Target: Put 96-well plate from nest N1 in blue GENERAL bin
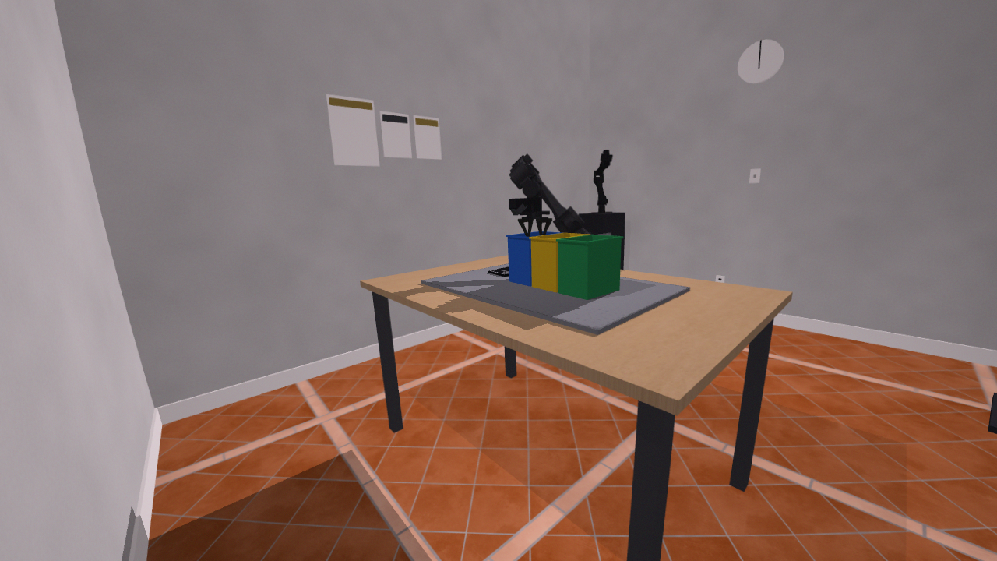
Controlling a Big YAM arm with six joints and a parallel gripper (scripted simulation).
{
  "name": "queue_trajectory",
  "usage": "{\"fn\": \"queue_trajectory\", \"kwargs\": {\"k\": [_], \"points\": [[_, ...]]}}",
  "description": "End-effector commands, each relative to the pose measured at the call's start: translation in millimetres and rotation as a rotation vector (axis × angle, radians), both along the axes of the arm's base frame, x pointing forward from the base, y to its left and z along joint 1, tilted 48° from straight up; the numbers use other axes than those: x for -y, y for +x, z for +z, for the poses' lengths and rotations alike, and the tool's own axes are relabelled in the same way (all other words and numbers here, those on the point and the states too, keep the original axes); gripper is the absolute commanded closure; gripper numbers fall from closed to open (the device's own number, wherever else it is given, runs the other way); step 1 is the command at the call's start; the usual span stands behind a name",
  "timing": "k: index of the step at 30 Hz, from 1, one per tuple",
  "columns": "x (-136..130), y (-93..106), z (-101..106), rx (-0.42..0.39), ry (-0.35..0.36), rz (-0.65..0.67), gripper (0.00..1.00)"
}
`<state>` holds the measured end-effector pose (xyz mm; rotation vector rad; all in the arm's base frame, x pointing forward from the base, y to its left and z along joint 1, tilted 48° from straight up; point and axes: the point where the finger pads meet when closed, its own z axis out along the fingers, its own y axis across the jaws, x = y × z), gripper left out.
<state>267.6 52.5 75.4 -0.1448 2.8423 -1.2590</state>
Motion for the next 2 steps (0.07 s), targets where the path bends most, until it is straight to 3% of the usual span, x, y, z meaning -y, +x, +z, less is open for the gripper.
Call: {"fn": "queue_trajectory", "kwargs": {"k": [1,2], "points": [[-6.8,7.6,2.9,0.018,0.014,0.008,0.18],[-6.8,7.6,2.9,0.018,0.014,0.008,0.18]]}}
